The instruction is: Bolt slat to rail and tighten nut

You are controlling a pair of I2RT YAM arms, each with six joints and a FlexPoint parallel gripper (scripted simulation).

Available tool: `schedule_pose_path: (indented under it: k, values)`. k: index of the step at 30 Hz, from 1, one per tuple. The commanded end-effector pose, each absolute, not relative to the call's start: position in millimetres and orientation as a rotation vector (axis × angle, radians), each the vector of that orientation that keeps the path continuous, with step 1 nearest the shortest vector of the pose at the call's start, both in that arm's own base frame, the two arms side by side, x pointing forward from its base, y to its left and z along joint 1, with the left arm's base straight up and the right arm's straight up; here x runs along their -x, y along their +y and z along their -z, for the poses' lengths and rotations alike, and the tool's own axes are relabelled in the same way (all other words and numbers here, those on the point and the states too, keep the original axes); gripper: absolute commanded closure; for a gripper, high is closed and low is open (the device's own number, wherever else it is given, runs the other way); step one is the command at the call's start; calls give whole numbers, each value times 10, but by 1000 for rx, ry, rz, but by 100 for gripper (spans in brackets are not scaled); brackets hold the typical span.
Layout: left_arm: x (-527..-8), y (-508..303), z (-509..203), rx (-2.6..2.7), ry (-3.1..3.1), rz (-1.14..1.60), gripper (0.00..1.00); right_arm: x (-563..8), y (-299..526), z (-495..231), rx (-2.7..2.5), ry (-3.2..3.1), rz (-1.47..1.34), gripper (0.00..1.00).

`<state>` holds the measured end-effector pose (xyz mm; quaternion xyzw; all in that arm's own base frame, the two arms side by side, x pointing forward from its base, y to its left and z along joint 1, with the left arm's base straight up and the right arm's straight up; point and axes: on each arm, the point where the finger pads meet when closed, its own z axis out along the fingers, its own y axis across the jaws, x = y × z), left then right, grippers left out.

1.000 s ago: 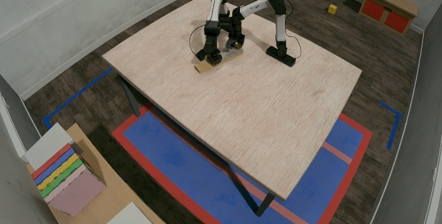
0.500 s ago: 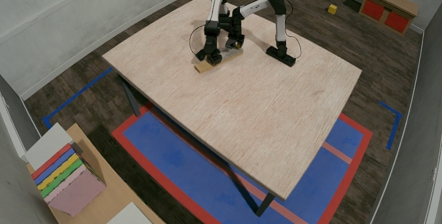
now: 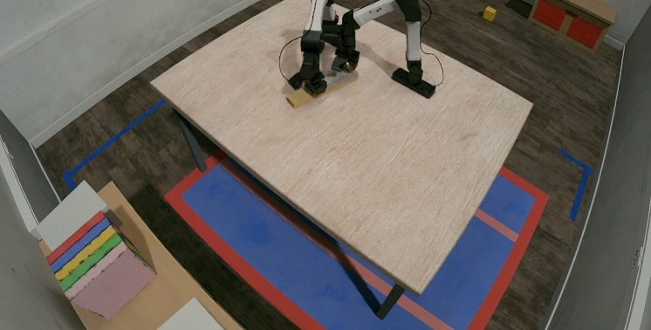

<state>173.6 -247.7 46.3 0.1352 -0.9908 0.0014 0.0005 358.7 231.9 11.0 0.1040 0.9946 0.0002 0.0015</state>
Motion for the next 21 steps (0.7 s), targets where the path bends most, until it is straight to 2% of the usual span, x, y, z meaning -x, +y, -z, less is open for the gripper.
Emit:
schedule_pose_path:
  k: [1, 5, 21]
  values:
    - [-1743, -2491, -415, -423, -3123, -12, 64, -3624, 2333, -177, -328, 3105, -20, 32]
    - [-1749, -2494, -433, -425, -3122, -16, 65, -3624, 2333, -177, -328, 3105, -20, 32]
    - [-1765, -2501, -498, -430, -3121, -29, 86, -3624, 2333, -177, -328, 3105, -20, 32]
